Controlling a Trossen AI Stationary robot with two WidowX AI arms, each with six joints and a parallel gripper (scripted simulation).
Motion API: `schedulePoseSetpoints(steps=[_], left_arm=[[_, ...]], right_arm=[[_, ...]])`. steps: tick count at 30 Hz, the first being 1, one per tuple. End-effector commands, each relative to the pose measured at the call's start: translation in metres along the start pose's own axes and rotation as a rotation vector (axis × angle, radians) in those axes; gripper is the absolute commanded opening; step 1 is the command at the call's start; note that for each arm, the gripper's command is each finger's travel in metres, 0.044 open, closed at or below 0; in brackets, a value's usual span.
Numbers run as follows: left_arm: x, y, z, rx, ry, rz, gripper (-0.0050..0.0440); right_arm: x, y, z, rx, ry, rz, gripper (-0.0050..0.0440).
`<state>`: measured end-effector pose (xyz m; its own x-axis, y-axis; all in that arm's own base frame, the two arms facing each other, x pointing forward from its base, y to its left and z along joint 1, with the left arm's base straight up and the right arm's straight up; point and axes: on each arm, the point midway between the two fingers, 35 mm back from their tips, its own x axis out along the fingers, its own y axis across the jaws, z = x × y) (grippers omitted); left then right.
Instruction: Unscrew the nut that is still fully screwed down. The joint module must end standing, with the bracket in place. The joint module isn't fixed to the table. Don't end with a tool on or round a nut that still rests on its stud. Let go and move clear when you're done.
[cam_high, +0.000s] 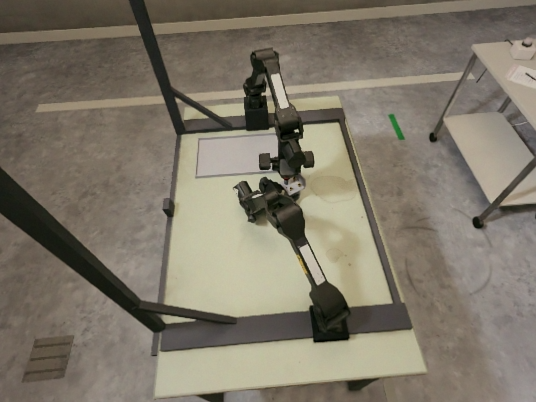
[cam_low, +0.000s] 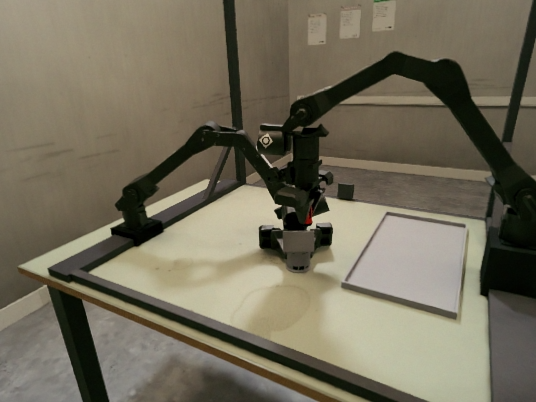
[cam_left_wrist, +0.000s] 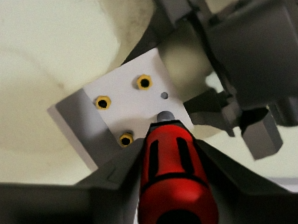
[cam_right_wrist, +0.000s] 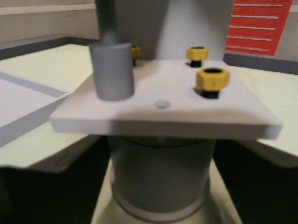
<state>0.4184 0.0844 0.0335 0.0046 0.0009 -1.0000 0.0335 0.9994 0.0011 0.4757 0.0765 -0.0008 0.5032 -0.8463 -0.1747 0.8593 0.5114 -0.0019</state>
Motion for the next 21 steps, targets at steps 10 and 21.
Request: schedulePoseSetpoints(steps=[10, 21], left_arm=[[-0.0042, 0.0006, 0.0011, -0.328, -0.009, 0.001, 0.0130], [-0.0044, 0.0007, 0.0012, -0.780, -0.009, -0.001, 0.0130]], right_arm=[[-0.0025, 0.0052, 0.0229, 0.051, -0.005, 0.007, 0.0245], [-0.0025, 0.0052, 0.0229, 0.051, -0.005, 0.007, 0.0245]])
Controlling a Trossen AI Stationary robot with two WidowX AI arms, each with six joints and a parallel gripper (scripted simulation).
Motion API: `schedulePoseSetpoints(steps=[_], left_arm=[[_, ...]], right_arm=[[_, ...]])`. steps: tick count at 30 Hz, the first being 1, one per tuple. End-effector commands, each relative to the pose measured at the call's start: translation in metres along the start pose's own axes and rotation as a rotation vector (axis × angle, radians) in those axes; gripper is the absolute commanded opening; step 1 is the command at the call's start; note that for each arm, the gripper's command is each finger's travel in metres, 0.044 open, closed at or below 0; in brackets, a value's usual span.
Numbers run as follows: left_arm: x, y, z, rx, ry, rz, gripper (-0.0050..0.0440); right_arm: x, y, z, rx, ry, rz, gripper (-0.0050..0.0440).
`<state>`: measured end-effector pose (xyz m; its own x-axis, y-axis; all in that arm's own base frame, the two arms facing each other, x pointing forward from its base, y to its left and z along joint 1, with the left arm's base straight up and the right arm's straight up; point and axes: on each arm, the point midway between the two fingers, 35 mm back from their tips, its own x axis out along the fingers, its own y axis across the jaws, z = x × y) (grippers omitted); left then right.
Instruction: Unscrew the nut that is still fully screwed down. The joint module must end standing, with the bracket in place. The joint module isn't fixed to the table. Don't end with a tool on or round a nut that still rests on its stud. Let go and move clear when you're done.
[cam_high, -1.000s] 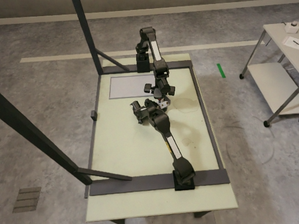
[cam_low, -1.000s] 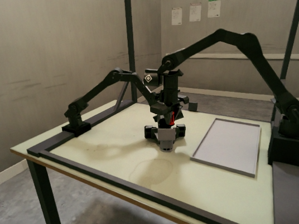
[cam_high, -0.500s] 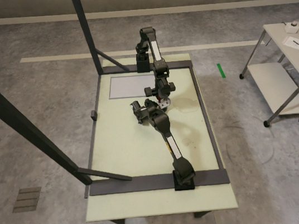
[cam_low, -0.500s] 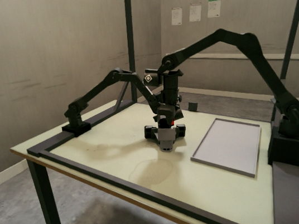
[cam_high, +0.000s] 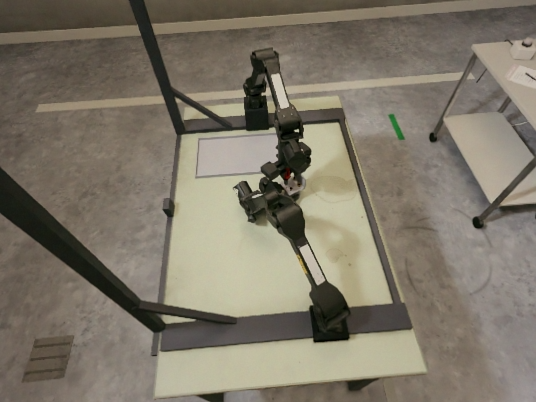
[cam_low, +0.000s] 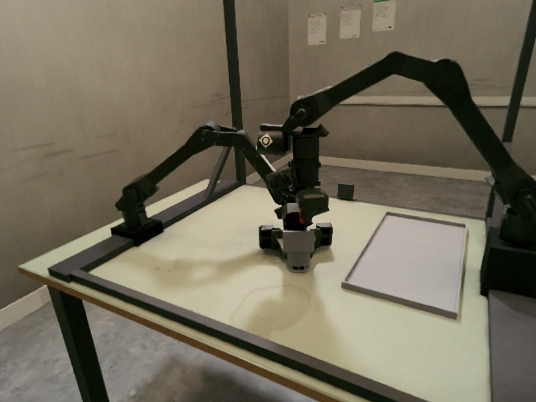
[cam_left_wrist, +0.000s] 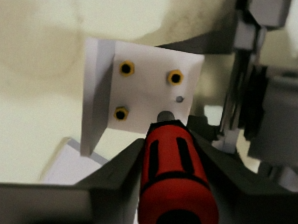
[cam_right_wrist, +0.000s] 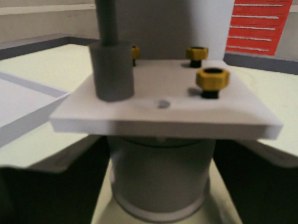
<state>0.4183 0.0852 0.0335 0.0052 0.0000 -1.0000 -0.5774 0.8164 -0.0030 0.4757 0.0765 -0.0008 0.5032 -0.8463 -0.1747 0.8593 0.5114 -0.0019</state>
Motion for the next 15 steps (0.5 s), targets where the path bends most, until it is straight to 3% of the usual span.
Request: schedulePoseSetpoints(steps=[1, 6, 15], left_arm=[[-0.0045, -0.0008, 0.0010, -0.172, -0.009, -0.003, 0.0130], [-0.0045, -0.0009, 0.0010, -0.172, -0.009, -0.003, 0.0130], [-0.0047, -0.0009, 0.0012, -0.542, -0.009, -0.005, 0.0130]], right_arm=[[-0.0025, 0.0052, 0.0229, 0.051, -0.005, 0.007, 0.0245], [-0.0025, 0.0052, 0.0229, 0.051, -0.005, 0.007, 0.0245], [-0.0025, 0.0052, 0.0229, 0.051, -0.005, 0.007, 0.0245]])
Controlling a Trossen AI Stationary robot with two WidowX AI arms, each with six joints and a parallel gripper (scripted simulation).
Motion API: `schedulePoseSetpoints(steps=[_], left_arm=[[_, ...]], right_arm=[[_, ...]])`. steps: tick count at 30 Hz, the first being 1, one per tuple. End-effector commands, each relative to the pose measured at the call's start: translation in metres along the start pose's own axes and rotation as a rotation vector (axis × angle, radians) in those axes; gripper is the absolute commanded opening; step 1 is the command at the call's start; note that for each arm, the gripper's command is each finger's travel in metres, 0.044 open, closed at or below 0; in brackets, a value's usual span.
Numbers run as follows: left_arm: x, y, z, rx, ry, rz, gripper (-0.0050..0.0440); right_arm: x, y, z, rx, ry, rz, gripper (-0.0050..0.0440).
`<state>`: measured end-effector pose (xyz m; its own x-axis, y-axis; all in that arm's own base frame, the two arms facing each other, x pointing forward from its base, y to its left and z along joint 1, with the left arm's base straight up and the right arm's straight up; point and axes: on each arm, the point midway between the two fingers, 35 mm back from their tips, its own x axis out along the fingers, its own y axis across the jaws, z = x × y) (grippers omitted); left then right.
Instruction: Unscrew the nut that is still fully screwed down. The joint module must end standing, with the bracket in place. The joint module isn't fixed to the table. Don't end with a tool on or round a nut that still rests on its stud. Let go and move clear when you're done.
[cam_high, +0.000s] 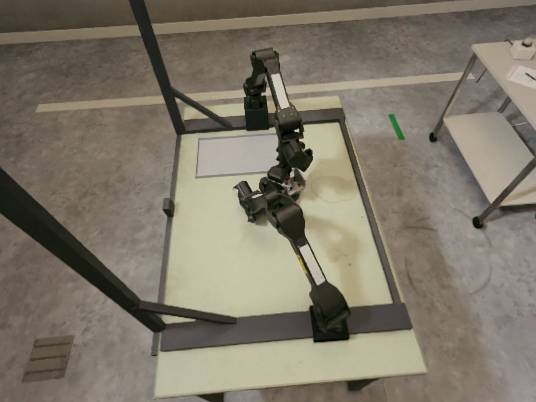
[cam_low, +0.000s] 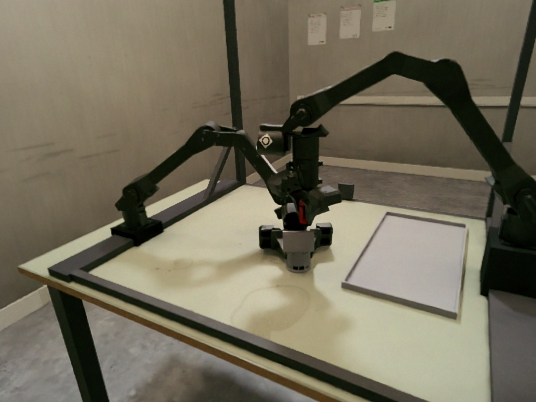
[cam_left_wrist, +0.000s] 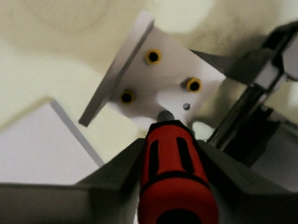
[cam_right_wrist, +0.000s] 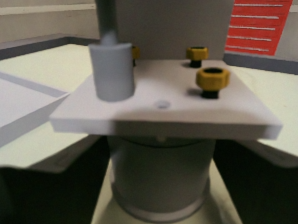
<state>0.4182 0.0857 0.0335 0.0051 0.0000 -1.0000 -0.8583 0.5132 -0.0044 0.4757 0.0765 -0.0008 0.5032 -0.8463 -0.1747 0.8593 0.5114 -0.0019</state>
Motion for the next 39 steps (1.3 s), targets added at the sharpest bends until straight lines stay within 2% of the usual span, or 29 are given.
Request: schedulePoseSetpoints(steps=[1, 3, 8, 20, 25, 37, 39], left_arm=[[-0.0047, -0.0017, 0.0003, -0.166, -0.007, -0.006, 0.0130], [-0.0047, -0.0017, 0.0003, -0.249, -0.007, -0.007, 0.0130], [-0.0047, -0.0017, 0.0003, -0.249, -0.007, -0.007, 0.0130], [-0.0049, -0.0018, 0.0003, -0.742, -0.005, -0.009, 0.0130], [-0.0049, -0.0018, 0.0003, -0.742, -0.005, -0.009, 0.0130], [-0.0051, -0.0020, 0.0005, -1.235, -0.003, -0.011, 0.0130], [-0.0051, -0.0021, 0.0005, -1.235, -0.003, -0.012, 0.0130]], right_arm=[[-0.0025, 0.0052, 0.0229, 0.051, -0.005, 0.007, 0.0245], [-0.0025, 0.0052, 0.0229, 0.051, -0.005, 0.007, 0.0245], [-0.0025, 0.0052, 0.0229, 0.051, -0.005, 0.007, 0.0245], [-0.0025, 0.0052, 0.0229, 0.051, -0.005, 0.007, 0.0245], [-0.0025, 0.0052, 0.0229, 0.051, -0.005, 0.007, 0.0245], [-0.0025, 0.0052, 0.0229, 0.051, -0.005, 0.007, 0.0245], [-0.0025, 0.0052, 0.0229, 0.051, -0.005, 0.007, 0.0245]])
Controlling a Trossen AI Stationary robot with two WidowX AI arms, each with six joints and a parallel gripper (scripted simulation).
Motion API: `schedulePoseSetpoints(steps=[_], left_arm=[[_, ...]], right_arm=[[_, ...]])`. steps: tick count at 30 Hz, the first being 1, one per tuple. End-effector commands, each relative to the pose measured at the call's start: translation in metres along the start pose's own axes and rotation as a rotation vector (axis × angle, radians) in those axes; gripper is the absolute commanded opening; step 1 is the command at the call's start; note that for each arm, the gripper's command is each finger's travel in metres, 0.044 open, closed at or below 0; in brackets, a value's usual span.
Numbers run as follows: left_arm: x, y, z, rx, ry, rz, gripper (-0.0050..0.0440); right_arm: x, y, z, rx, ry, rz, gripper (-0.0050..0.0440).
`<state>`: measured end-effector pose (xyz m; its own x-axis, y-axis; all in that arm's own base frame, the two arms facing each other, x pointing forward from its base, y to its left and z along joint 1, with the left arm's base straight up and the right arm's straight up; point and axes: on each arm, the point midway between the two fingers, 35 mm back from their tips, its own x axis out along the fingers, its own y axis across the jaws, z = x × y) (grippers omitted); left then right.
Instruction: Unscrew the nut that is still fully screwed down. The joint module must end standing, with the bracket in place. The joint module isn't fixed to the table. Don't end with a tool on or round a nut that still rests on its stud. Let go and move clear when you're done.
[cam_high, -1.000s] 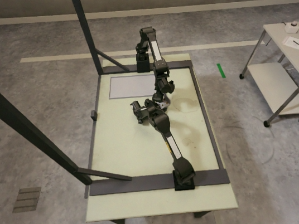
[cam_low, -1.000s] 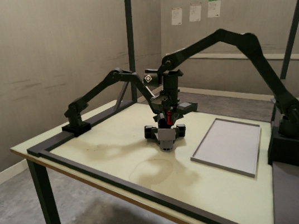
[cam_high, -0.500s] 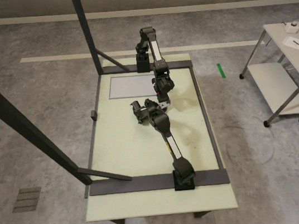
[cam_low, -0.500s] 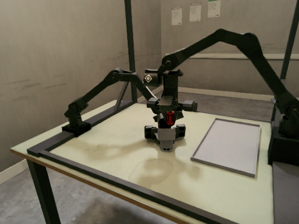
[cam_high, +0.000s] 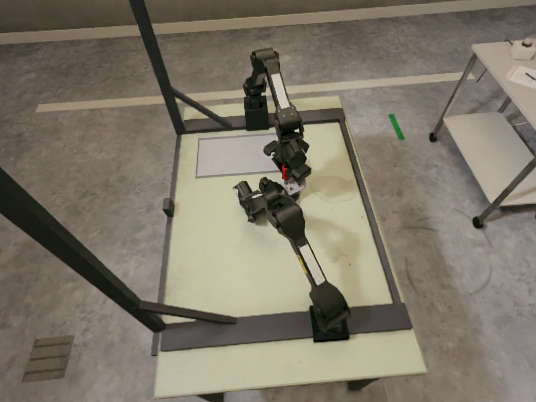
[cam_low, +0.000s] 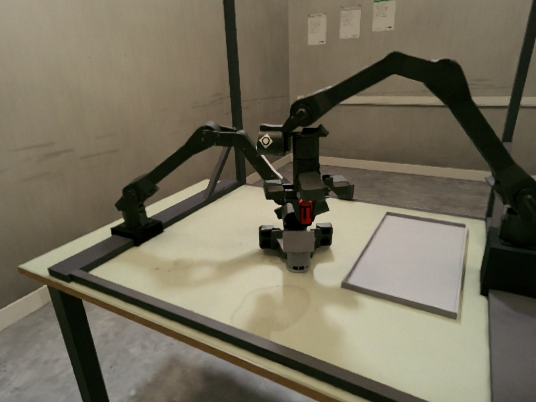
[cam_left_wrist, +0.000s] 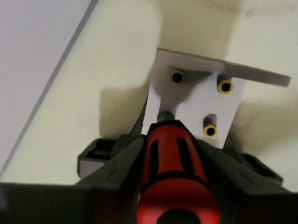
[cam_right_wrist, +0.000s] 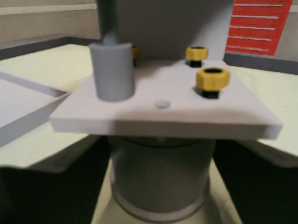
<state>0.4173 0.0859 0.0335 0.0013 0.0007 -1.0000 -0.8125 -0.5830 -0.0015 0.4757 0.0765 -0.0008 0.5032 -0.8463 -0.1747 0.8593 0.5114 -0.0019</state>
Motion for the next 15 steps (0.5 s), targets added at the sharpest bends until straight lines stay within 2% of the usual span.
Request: schedulePoseSetpoints(steps=[1, 15], left_arm=[[-0.0051, -0.0019, -0.0024, -0.074, 0.007, -0.013, 0.0130], [-0.0051, -0.0020, -0.0024, -0.175, 0.008, -0.013, 0.0130]], right_arm=[[-0.0025, 0.0052, 0.0229, 0.051, -0.005, 0.007, 0.0245], [-0.0025, 0.0052, 0.0229, 0.051, -0.005, 0.007, 0.0245]])
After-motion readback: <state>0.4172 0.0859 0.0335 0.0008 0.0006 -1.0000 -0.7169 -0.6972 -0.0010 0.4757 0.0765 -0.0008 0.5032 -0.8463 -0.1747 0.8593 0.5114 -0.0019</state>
